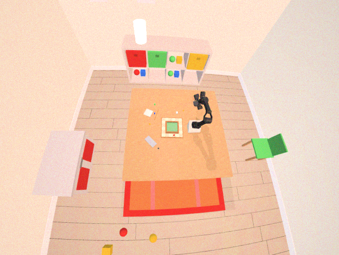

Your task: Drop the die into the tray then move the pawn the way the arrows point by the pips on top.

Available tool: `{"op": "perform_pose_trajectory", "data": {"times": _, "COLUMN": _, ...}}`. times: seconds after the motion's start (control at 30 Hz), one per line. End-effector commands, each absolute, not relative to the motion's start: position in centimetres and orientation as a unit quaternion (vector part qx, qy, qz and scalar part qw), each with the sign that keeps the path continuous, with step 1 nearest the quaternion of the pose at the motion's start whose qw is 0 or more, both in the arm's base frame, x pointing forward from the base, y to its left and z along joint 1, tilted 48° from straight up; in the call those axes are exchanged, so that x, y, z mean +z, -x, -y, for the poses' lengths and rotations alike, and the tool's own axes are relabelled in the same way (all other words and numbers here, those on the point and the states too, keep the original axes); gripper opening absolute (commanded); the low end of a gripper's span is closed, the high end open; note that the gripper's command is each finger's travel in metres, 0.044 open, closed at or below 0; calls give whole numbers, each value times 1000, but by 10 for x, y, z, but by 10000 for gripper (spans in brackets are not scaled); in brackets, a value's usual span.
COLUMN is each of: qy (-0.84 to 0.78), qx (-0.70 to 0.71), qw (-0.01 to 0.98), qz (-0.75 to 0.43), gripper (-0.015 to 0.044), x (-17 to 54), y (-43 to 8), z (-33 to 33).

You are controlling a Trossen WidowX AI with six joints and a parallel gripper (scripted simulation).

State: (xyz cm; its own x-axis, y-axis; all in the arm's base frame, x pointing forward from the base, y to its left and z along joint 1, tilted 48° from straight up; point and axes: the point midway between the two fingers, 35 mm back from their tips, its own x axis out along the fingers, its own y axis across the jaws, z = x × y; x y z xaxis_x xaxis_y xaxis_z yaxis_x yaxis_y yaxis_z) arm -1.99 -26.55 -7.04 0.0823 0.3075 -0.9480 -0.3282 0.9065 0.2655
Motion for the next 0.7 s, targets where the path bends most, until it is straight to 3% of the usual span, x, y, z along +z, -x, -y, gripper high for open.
{"op": "perform_pose_trajectory", "data": {"times": 0.0, "qy": -41, "qx": 232, "qw": 743, "qz": -626, "gripper": 275, "x": -96, "y": -36, "z": 260}}
{"op": "perform_pose_trajectory", "data": {"times": 0.37, "qy": -247, "qx": 280, "qw": 667, "qz": -645, "gripper": 275, "x": -170, "y": -177, "z": 157}}
{"op": "perform_pose_trajectory", "data": {"times": 0.67, "qy": -275, "qx": 283, "qw": 645, "qz": -655, "gripper": 275, "x": -179, "y": -194, "z": 136}}
